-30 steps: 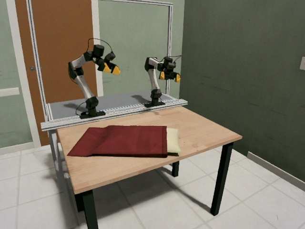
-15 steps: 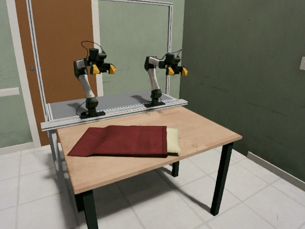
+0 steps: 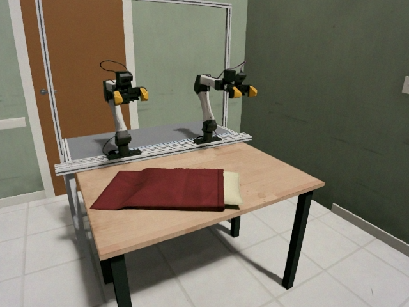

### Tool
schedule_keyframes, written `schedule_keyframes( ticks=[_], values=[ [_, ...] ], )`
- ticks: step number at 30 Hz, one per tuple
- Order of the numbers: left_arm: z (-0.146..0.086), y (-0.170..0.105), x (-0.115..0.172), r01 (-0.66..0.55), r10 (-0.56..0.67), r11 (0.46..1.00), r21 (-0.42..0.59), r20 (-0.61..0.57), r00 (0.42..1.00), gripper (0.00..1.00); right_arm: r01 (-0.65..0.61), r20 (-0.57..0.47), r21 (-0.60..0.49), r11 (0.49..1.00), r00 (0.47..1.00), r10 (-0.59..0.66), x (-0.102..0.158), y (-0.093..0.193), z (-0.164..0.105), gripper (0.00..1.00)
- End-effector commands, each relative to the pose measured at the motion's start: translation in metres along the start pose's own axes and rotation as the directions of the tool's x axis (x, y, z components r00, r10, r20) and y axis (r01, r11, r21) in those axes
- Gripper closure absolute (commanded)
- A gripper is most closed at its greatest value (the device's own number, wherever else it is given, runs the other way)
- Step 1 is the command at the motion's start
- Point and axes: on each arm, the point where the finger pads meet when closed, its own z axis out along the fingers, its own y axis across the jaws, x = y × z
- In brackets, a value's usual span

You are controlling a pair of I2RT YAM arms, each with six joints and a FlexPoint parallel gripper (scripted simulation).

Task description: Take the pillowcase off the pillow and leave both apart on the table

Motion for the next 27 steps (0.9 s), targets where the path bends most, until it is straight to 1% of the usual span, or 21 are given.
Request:
schedule_keyframes(
  ticks=[1, 2, 3, 4, 5, 6, 7, 8, 9, 10, 11, 12, 13, 14, 16, 18, 19, 20, 21, 24, 27],
  values=[
    [-0.001, -0.001, -0.004, -0.003, 0.003, 1.0, 0.009, 0.004, 1.0, 0.0, -0.001, -0.011, -0.009, 1.0, 1.0, 0.001, 0.009, 0.002, 0.004, 0.0],
    [-0.004, 0.0, -0.008, -0.001, 0.001, 1.0, 0.0, 0.016, 1.0, 0.0, 0.007, 0.018, -0.01, 1.0, 1.0, -0.007, -0.004, 0.002, 0.002, 0.0],
    [-0.008, 0.0, -0.017, -0.001, 0.001, 1.0, -0.003, 0.036, 0.999, 0.0, 0.008, 0.008, -0.007, 1.0, 1.0, -0.008, 0.001, 0.0, 0.004, 0.0],
    [-0.008, 0.0, -0.017, -0.001, 0.001, 1.0, -0.003, 0.036, 0.999, 0.0, 0.008, -0.001, -0.007, 1.0, 1.0, -0.008, 0.003, 0.0, 0.004, 0.0],
    [-0.009, 0.0, -0.022, 0.0, 0.0, 1.0, -0.004, 0.047, 0.999, 0.0, 0.01, 0.024, -0.004, 1.0, 1.0, -0.01, -0.014, 0.0, -0.001, 0.0],
    [-0.007, 0.0, -0.015, 0.0, 0.0, 1.0, -0.004, 0.032, 0.999, 0.0, 0.01, 0.008, -0.009, 1.0, 1.0, -0.01, -0.006, 0.001, 0.0, 0.0],
    [-0.006, -0.001, -0.009, 0.0, 0.0, 1.0, -0.001, 0.019, 1.0, 0.0, 0.01, 0.006, -0.01, 1.0, 1.0, -0.01, -0.005, 0.002, 0.0, 0.0],
    [-0.004, -0.002, -0.007, 0.001, -0.001, 1.0, -0.001, 0.013, 1.0, 0.0, 0.011, 0.049, -0.01, 1.0, 0.999, -0.011, -0.023, 0.002, -0.008, 0.0],
    [-0.003, -0.002, -0.007, 0.001, -0.001, 1.0, -0.001, 0.012, 1.0, 0.0, 0.011, 0.046, -0.01, 1.0, 0.999, -0.011, -0.022, 0.002, -0.008, 0.0],
    [-0.003, -0.002, -0.007, 0.001, -0.001, 1.0, 0.001, 0.012, 1.0, 0.0, 0.011, 0.028, -0.01, 1.0, 1.0, -0.011, -0.014, 0.002, -0.005, 0.0],
    [-0.005, -0.003, -0.01, 0.002, -0.002, 1.0, 0.002, 0.022, 1.0, 0.0, 0.012, 0.038, -0.009, 1.0, 0.999, -0.011, -0.019, 0.001, -0.006, 0.0],
    [-0.005, 0.001, -0.01, 0.002, -0.002, 1.0, -0.009, 0.022, 1.0, 0.0, 0.011, 0.008, -0.01, 1.0, 1.0, -0.011, -0.006, 0.001, -0.001, 0.0],
    [-0.005, 0.001, -0.01, 0.002, -0.002, 1.0, -0.009, 0.022, 1.0, 0.0, 0.011, 0.001, -0.01, 1.0, 1.0, -0.011, -0.003, 0.001, 0.0, 0.0],
    [-0.006, 0.001, -0.012, 0.002, -0.002, 1.0, -0.009, 0.025, 1.0, 0.55, 0.012, 0.01, -0.009, 1.0, 1.0, -0.011, -0.007, 0.001, -0.002, 0.0],
    [-0.007, 0.0, -0.014, 0.002, -0.002, 1.0, -0.007, 0.031, 1.0, 0.55, 0.012, 0.029, -0.009, 1.0, 1.0, -0.012, -0.016, 0.001, -0.005, 0.0],
    [-0.007, 0.0, -0.014, 0.002, -0.002, 1.0, -0.007, 0.031, 1.0, 0.55, 0.012, 0.029, -0.009, 1.0, 1.0, -0.012, -0.016, 0.001, -0.005, 0.0],
    [-0.004, -0.001, -0.009, 0.001, -0.001, 1.0, -0.002, 0.019, 1.0, 0.55, 0.009, 0.018, -0.011, 1.0, 1.0, -0.009, -0.01, 0.002, -0.004, 0.0],
    [-0.008, -0.001, -0.016, 0.002, -0.002, 1.0, -0.004, 0.037, 0.999, 0.55, 0.011, 0.043, -0.009, 1.0, 0.999, -0.01, -0.021, 0.001, -0.008, 0.0],
    [-0.007, -0.001, -0.016, 0.002, -0.002, 1.0, -0.005, 0.036, 0.999, 0.55, 0.011, 0.044, -0.009, 1.0, 0.999, -0.011, -0.022, 0.001, -0.008, 0.0],
    [-0.008, -0.002, -0.019, 0.003, -0.003, 1.0, -0.001, 0.045, 0.999, 0.55, 0.012, 0.009, -0.008, 1.0, 1.0, -0.012, -0.007, 0.001, -0.003, 0.0],
    [-0.009, -0.003, -0.022, 0.004, -0.004, 1.0, 0.001, 0.052, 0.999, 0.55, 0.012, 0.017, -0.008, 1.0, 1.0, -0.012, -0.011, 0.001, -0.004, 0.0]
  ],
)
